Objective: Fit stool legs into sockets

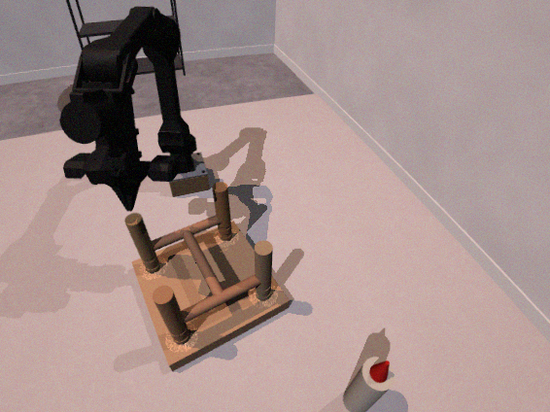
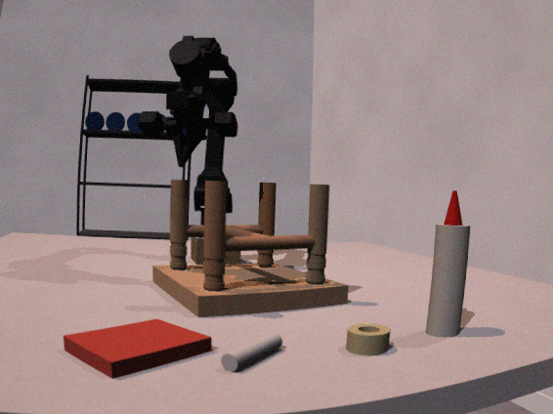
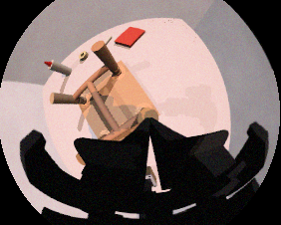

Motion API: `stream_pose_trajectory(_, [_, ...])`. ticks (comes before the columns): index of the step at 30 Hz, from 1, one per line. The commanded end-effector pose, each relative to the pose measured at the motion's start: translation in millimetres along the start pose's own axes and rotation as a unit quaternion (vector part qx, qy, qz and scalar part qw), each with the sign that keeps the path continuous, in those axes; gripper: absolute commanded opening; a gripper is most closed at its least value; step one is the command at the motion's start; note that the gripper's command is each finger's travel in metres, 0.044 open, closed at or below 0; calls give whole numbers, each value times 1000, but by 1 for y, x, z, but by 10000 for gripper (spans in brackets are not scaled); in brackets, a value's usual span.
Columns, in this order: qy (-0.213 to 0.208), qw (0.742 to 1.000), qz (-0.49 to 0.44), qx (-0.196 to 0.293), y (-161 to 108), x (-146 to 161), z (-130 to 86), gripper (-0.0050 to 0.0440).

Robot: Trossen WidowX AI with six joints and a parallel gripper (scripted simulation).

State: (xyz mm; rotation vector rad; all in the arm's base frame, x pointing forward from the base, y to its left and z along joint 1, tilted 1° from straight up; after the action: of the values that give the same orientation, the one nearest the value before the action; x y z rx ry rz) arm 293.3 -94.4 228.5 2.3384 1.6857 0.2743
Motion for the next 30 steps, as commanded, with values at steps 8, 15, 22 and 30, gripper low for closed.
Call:
stream_pose_trajectory(8, [25, 997, -77, 4, 38, 56, -4, 0])
stream_pose_trajectory(15, [44, 989, -141, 9, 59, 111, -5, 0])
stream_pose_trajectory(22, [65, 976, -209, 14, 67, 177, -3, 0])
stream_pose_trajectory(30, [80, 961, -263, 20, 62, 233, 0, 0])
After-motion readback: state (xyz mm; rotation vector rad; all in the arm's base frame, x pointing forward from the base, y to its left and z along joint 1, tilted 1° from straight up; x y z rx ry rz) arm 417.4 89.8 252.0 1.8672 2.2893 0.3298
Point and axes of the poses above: the point midway between the two fingers, 35 mm back from their tips, its own z axis out along the fingers, its own x axis across the jaws, y = z × x, the point moved 4 cm from there along -z, back along the fingers, and after that the axes turned 1 degree about z, right-handed, at the moved point
